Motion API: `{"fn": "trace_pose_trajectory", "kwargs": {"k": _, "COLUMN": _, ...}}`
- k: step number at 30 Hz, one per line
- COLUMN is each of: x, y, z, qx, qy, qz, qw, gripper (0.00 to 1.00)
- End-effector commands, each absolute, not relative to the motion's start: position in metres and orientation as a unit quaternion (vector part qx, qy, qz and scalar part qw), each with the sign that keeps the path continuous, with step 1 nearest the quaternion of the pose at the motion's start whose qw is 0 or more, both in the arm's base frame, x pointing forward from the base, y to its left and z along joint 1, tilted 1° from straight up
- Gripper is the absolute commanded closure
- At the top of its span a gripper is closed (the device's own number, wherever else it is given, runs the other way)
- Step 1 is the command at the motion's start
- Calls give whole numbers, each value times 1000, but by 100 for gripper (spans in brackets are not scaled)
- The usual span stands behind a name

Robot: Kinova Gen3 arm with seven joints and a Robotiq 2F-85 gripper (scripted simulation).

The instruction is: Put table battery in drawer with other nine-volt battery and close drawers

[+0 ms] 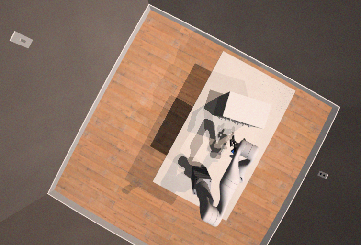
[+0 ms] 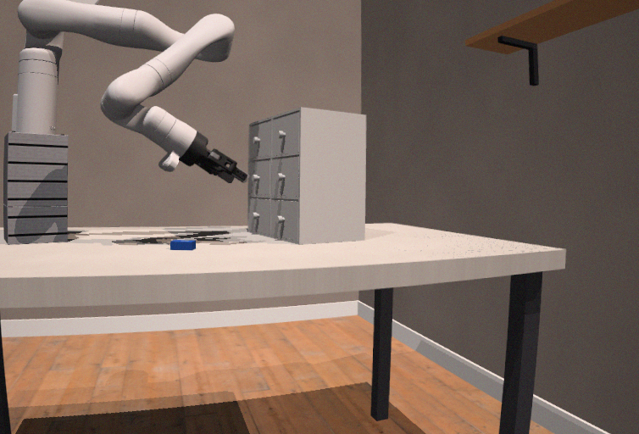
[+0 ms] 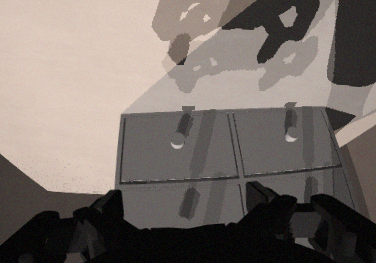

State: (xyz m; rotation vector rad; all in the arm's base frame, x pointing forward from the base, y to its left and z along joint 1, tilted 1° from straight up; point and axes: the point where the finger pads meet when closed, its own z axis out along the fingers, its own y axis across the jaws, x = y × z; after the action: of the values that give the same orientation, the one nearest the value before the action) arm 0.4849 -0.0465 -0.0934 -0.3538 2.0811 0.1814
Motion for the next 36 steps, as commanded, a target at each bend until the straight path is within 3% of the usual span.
{"fn": "trace_pose_trajectory", "kwargs": {"k": 1, "x": 481, "y": -51, "z": -103, "qx": -141, "qy": 857, "qz": 75, "qw": 490, "gripper": 0}}
{"fn": "trace_pose_trajectory", "kwargs": {"k": 10, "x": 482, "y": -51, "z": -104, "qx": -141, "qy": 854, "qz": 76, "qw": 495, "gripper": 0}}
{"fn": "trace_pose_trajectory", "kwargs": {"k": 11, "x": 482, "y": -51, "z": -104, "qx": -141, "qy": 854, "qz": 76, "qw": 495, "gripper": 67}}
{"fn": "trace_pose_trajectory", "kwargs": {"k": 36, "x": 484, "y": -50, "z": -106, "qx": -141, "qy": 854, "qz": 76, "qw": 495, "gripper": 67}}
